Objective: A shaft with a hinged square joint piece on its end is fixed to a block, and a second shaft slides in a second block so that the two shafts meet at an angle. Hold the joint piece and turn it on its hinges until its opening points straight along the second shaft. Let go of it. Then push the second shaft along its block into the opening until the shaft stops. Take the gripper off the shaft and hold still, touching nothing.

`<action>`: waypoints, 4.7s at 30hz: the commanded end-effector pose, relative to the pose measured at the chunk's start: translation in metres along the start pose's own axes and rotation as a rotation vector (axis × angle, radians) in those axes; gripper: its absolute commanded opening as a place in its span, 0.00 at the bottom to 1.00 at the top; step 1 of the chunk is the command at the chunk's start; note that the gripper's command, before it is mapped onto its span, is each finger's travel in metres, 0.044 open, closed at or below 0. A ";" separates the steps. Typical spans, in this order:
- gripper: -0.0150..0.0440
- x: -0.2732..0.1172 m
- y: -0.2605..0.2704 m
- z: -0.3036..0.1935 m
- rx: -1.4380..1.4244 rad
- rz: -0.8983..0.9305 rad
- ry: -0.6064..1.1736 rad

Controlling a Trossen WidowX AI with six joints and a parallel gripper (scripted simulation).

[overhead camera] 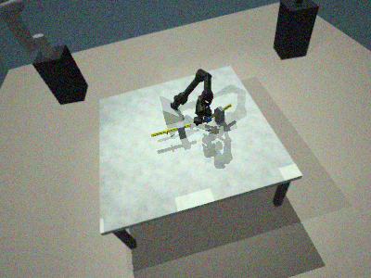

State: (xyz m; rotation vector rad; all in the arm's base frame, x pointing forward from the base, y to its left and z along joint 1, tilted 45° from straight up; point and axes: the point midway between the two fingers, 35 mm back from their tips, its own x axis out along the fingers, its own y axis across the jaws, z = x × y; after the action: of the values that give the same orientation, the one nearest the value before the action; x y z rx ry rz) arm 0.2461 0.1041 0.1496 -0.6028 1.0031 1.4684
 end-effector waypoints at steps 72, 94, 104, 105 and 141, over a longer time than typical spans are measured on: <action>0.56 0.013 0.002 0.000 0.006 0.007 -0.004; 0.56 0.013 0.002 0.000 0.006 0.007 -0.004; 0.56 0.013 0.002 0.000 0.006 0.007 -0.004; 0.56 0.013 0.002 0.000 0.006 0.007 -0.004; 0.25 0.021 -0.004 -0.003 -0.115 -0.003 -0.199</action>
State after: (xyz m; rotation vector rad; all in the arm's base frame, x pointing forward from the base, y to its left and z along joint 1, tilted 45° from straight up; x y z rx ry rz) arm 0.2457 0.1114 0.1312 -0.5502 0.8175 1.5405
